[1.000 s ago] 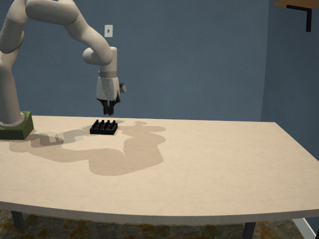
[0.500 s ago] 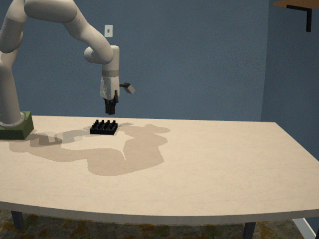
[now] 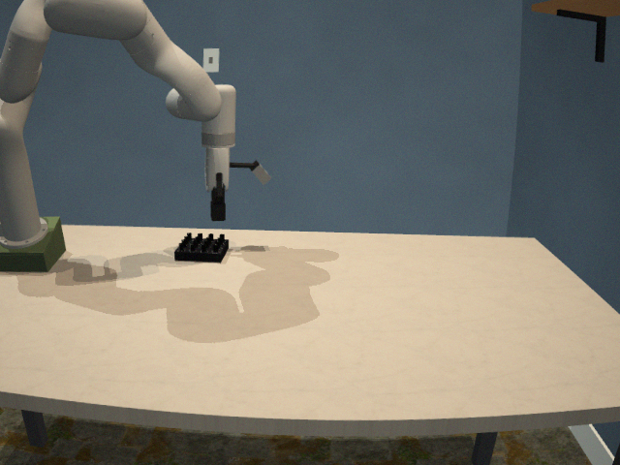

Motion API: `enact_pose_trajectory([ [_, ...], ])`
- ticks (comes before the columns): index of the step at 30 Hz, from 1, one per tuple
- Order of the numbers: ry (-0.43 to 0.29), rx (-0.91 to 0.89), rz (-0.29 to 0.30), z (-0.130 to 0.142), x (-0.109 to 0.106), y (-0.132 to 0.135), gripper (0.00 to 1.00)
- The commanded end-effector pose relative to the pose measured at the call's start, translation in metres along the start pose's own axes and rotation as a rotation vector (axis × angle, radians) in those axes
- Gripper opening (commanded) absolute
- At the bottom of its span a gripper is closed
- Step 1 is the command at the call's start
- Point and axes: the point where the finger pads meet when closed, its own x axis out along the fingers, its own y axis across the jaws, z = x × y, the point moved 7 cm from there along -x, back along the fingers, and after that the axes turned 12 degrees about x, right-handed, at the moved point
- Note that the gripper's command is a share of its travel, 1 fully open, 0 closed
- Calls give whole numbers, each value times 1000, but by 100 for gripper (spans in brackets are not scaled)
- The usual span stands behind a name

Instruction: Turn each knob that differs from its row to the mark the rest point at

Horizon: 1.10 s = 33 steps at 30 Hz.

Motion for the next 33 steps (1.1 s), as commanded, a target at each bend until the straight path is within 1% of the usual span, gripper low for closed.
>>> enact_pose_trajectory([
  [1,11,142,3,-3,-4,2,19],
  [3,12,194,2,-5,-6,3,19],
  [5,12,208,2,-5,-6,3,19],
  [33,12,209,2,-5,-6,3,19],
])
